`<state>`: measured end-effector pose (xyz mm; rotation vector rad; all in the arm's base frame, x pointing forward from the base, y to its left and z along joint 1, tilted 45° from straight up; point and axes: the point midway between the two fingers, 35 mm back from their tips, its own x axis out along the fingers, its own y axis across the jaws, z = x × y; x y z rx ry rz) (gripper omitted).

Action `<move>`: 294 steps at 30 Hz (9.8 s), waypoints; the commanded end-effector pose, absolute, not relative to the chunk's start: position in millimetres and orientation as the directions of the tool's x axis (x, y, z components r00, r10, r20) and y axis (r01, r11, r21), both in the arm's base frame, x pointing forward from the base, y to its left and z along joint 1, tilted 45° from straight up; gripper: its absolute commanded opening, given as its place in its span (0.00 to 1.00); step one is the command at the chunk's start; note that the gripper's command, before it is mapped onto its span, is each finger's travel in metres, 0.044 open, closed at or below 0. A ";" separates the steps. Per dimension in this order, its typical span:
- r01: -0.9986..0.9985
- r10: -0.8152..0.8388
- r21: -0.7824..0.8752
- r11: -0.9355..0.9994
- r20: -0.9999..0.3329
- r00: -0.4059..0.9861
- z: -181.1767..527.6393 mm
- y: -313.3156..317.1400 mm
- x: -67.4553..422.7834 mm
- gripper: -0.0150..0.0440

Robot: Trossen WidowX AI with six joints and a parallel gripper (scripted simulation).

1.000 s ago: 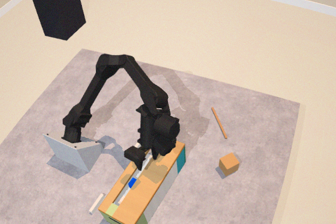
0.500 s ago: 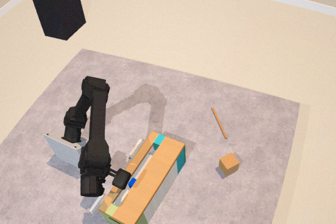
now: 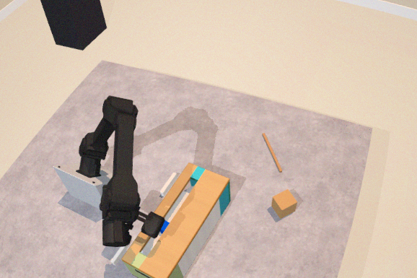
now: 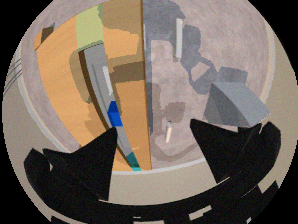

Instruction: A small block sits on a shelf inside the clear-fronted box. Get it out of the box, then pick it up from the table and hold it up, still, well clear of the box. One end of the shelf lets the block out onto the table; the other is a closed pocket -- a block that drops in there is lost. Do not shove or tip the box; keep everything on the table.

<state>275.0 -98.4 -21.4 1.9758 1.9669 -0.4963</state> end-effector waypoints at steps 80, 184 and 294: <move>1.000 0.897 -0.027 -0.009 -0.442 -0.004 -27.2 -13.3 279.5 0.93; 1.000 0.899 -0.028 -0.009 -0.438 -0.004 22.5 37.7 280.7 0.93; -0.963 0.708 -0.251 0.094 -0.663 0.242 132.9 50.5 263.3 0.74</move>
